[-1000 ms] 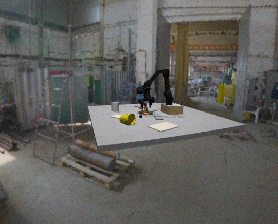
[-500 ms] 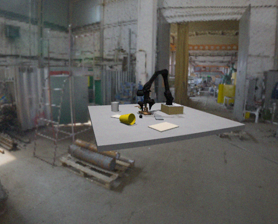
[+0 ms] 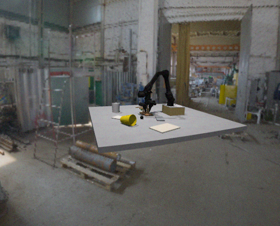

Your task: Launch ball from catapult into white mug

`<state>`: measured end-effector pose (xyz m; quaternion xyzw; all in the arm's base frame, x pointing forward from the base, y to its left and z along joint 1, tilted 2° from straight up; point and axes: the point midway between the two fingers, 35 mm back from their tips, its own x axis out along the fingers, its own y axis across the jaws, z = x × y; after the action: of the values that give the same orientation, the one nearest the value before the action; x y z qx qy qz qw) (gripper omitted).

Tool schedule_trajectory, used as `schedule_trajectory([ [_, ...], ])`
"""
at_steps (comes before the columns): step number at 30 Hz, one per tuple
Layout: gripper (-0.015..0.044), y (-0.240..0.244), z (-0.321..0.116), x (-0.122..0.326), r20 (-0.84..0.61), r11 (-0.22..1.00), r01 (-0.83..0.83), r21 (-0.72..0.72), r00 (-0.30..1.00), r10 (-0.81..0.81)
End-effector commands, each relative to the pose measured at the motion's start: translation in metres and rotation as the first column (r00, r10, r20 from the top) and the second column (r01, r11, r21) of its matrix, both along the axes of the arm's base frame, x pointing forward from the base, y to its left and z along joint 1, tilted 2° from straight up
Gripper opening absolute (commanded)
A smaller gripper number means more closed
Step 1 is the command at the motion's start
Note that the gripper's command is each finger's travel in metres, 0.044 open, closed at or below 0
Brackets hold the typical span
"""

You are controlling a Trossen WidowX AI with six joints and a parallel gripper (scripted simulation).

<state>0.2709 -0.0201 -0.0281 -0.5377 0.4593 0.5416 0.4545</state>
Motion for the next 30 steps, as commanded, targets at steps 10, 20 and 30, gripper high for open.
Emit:
schedule_trajectory([
  [10,0.0006,0.0,0.039,0.002,0.001,1.0,0.0,0.0,1.0,0.0],
  [20,0.0,-0.013,0.05,0.002,0.001,0.993,0.118,-0.002,0.993,-0.118],
  [30,0.0,-0.052,0.049,0.005,0.003,0.894,0.448,-0.008,0.894,-0.448],
])
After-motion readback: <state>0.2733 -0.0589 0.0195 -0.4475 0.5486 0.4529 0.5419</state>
